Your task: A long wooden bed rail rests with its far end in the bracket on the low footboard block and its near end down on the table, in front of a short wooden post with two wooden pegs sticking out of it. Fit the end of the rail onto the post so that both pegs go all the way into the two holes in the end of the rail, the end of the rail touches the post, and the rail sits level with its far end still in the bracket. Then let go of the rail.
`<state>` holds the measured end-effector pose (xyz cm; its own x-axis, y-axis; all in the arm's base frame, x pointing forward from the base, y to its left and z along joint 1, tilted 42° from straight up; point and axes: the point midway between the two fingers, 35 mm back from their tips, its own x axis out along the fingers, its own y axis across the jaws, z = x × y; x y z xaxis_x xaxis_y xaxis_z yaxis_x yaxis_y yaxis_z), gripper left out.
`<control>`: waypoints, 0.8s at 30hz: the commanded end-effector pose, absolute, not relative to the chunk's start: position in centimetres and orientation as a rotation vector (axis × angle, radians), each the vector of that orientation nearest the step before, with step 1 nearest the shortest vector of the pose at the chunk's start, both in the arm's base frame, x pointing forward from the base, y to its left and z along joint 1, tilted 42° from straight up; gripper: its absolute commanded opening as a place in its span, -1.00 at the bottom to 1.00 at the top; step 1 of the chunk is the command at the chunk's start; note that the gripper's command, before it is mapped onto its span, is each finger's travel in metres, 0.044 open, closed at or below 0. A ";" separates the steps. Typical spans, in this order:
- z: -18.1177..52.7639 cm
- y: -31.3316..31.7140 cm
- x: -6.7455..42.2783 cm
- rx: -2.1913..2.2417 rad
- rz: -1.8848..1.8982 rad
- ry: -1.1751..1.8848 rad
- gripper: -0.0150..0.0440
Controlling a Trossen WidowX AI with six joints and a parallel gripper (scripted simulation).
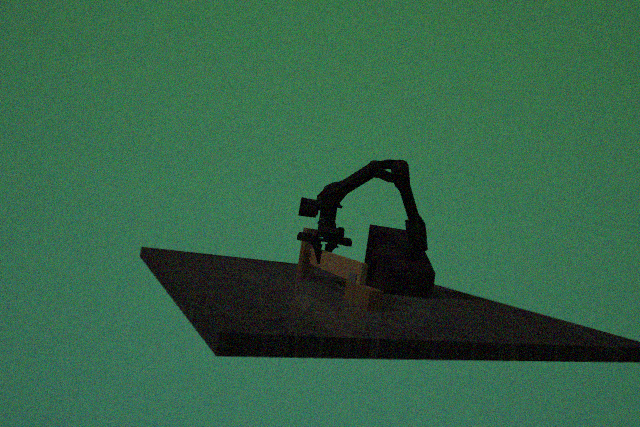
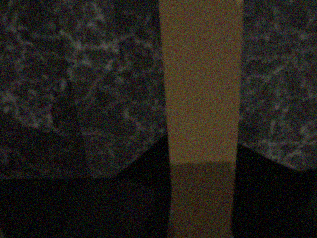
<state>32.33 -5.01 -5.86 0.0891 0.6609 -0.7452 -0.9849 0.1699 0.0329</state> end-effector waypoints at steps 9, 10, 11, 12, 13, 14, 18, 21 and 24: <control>-5.9 -5.9 32.6 -0.568 1.309 0.716 -0.49; -5.9 -5.9 32.6 -0.568 1.309 0.716 -0.49; -5.9 -5.9 32.6 -0.568 1.309 0.716 -0.49; -6.0 -6.0 32.6 -0.568 1.309 0.716 -0.49; -6.0 -6.0 32.6 -0.568 1.309 0.716 -0.49; -6.0 -6.0 32.6 -0.569 1.309 0.716 -0.49; -6.1 -6.1 32.5 -0.569 1.309 0.716 -0.49; -6.2 -6.1 32.5 -0.569 1.309 0.716 -0.49; -6.3 -6.2 32.5 -0.569 1.309 0.716 -0.49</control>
